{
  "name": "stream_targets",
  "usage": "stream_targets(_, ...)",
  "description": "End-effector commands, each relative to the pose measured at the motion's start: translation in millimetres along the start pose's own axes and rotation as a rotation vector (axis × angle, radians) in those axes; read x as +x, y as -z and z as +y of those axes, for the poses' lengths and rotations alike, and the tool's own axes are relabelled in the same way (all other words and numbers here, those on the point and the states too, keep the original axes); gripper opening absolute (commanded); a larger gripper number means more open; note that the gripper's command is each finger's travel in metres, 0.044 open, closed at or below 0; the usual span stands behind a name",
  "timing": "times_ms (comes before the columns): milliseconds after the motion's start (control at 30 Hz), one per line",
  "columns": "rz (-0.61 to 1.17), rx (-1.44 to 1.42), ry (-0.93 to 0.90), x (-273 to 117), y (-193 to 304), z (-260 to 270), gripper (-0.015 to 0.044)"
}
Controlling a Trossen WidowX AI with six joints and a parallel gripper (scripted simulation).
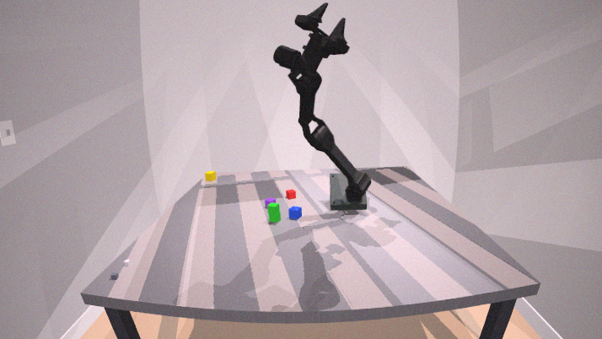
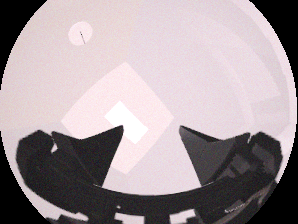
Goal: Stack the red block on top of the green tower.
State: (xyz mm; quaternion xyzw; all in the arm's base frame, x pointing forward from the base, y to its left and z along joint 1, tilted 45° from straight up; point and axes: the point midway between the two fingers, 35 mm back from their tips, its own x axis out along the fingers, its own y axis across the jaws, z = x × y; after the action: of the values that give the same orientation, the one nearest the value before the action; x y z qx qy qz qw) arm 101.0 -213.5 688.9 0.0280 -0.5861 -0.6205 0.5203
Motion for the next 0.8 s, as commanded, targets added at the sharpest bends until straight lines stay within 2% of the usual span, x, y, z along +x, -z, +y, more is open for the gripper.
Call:
stream_targets(0,-0.006,0.002,-0.001,0,-2,0,0.0426)
stream_targets(100,-0.089,0.015,-0.003,3,-32,-8,0.044)
stream_targets(400,-0.395,-0.201,0.122,19,-146,-51,0.044)
stream_targets(600,-0.594,-0.34,0.222,4,-220,-69,0.044)
stream_targets(767,-0.755,-0.46,0.323,-24,-278,-79,0.044)
